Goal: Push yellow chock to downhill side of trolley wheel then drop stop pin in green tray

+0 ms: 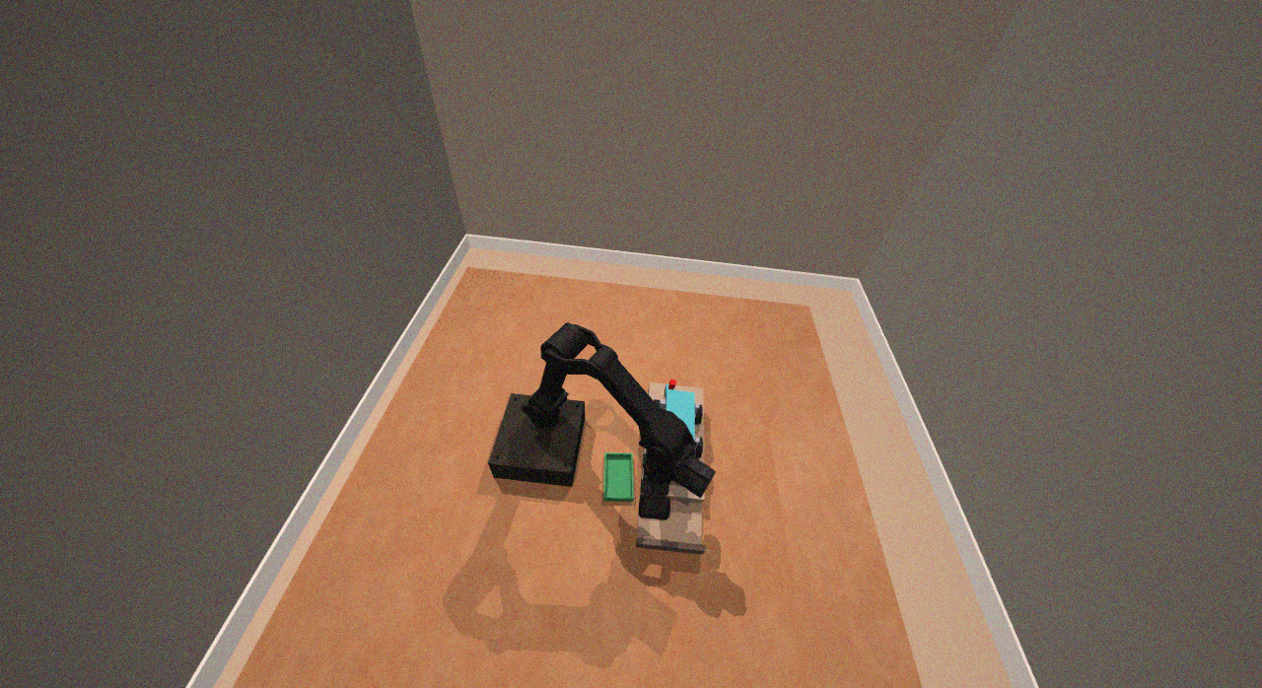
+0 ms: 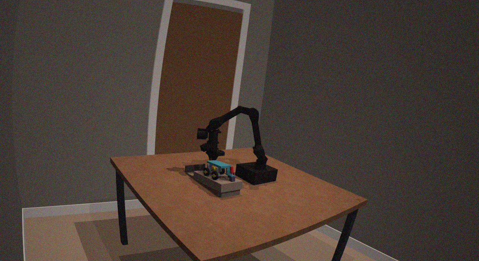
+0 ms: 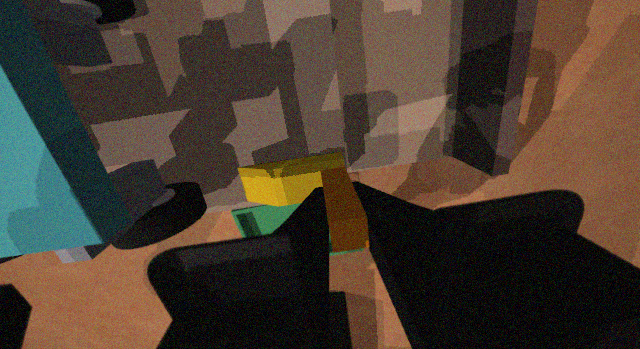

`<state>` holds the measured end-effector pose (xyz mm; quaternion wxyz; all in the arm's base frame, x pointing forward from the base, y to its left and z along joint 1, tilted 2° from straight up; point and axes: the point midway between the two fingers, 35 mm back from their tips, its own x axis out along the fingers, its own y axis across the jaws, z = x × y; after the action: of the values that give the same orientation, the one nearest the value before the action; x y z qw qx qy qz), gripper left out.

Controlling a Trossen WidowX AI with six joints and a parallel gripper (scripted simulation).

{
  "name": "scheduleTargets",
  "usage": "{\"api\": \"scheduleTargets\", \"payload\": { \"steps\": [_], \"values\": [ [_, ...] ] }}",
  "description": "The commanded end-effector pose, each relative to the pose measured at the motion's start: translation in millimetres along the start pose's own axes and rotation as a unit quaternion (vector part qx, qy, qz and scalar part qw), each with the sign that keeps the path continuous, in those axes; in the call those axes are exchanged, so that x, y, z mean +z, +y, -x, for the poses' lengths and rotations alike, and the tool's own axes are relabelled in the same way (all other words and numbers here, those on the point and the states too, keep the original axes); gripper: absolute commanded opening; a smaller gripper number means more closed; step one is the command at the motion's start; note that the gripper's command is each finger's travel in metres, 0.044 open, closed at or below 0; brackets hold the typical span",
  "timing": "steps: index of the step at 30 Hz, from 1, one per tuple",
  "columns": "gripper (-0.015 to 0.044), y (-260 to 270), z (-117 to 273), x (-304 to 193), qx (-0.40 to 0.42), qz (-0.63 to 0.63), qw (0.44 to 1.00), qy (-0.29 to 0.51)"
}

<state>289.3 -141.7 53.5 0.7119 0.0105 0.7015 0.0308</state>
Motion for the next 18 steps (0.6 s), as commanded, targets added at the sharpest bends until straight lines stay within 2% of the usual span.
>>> {"api": "scheduleTargets", "payload": {
  "steps": [1, 18],
  "values": [
    [0.0, 3, -10, -3, 0.005, -0.002, 1.0, 0.004],
    [0.0, 16, -7, 0, 0.005, -0.002, 1.0, 0.004]
  ]
}}
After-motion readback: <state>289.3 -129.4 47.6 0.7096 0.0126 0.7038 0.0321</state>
